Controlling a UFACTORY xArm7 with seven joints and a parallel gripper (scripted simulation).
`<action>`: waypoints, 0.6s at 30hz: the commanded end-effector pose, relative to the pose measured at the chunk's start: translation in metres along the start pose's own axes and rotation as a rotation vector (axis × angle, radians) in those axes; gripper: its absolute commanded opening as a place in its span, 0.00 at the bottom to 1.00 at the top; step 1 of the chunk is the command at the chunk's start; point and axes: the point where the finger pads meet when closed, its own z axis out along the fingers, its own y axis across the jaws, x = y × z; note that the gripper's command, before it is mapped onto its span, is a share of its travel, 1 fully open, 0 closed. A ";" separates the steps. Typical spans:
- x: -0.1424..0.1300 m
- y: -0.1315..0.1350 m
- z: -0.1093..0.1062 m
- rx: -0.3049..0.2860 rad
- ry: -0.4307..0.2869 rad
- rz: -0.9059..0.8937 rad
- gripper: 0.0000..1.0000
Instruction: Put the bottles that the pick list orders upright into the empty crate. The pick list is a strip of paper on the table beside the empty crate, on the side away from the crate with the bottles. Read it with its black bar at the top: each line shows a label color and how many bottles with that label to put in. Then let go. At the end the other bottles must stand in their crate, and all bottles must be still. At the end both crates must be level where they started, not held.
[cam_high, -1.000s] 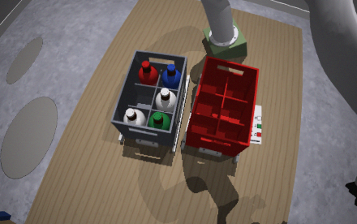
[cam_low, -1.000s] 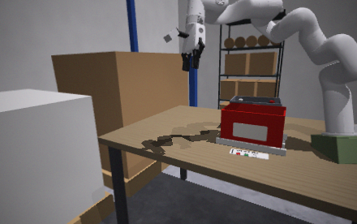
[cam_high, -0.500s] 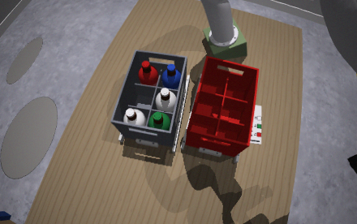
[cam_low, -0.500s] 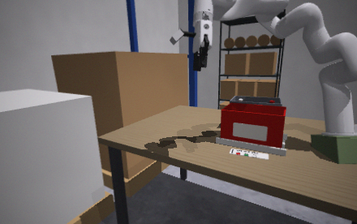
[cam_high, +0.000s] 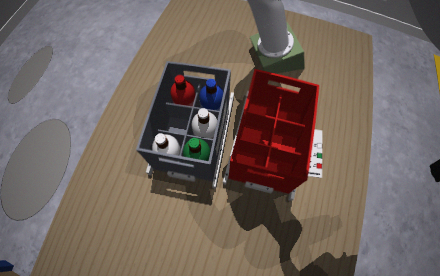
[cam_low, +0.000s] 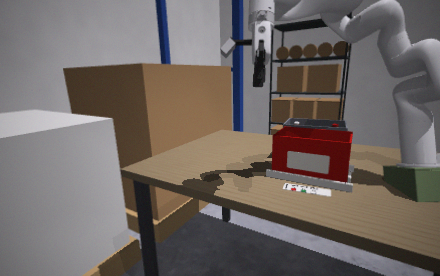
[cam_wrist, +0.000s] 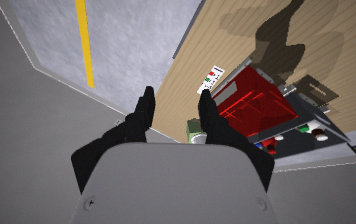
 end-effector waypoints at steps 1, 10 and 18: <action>-0.013 -0.009 -0.001 -0.015 0.002 0.107 0.65; -0.041 -0.021 0.001 -0.051 -0.008 0.310 0.65; -0.059 -0.028 0.004 -0.079 -0.007 0.445 0.65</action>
